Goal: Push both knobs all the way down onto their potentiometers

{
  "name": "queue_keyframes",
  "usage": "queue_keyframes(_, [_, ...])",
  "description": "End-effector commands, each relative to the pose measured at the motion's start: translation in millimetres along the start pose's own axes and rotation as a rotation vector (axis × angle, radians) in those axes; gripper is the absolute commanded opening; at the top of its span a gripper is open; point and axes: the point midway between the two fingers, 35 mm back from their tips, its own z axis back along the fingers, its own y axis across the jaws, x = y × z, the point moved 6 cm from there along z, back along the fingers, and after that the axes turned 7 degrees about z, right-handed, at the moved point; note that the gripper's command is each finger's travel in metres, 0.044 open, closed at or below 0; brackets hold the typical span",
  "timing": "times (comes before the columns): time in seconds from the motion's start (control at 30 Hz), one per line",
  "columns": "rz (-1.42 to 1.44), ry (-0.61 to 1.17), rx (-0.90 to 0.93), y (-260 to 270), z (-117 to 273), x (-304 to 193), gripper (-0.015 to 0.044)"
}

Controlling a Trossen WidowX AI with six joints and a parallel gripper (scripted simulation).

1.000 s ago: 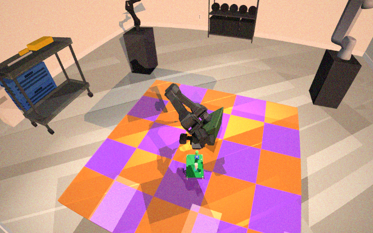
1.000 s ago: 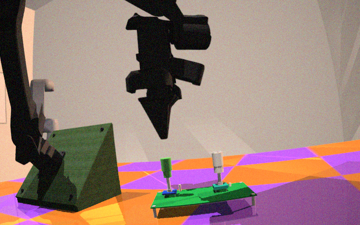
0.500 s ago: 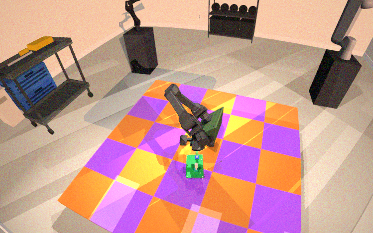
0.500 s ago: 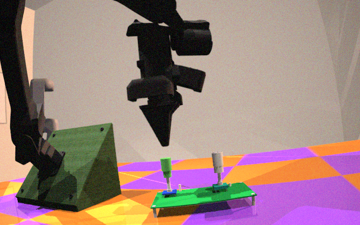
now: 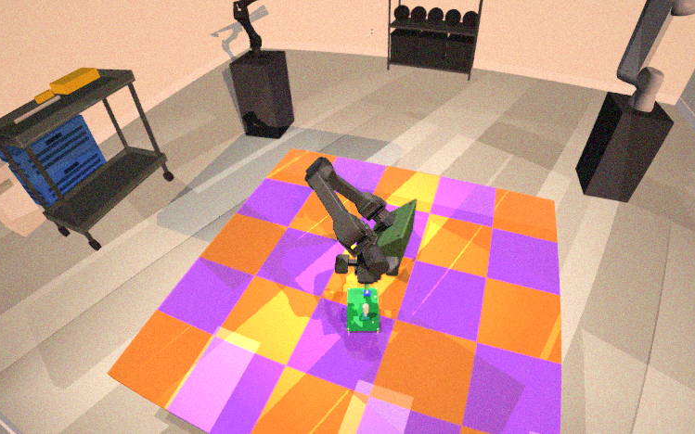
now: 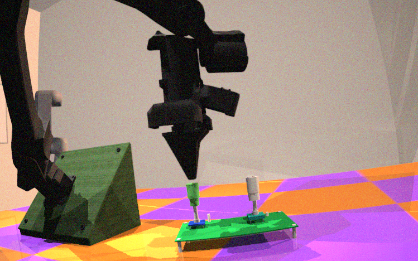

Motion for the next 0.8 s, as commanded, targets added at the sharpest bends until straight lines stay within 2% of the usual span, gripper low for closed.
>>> queue_keyframes(0.0, [0.008,0.003,-0.006,0.3,-1.0,-1.0,0.0])
queue_keyframes(0.77, [0.008,0.003,-0.006,0.3,-6.4,-1.0,0.0])
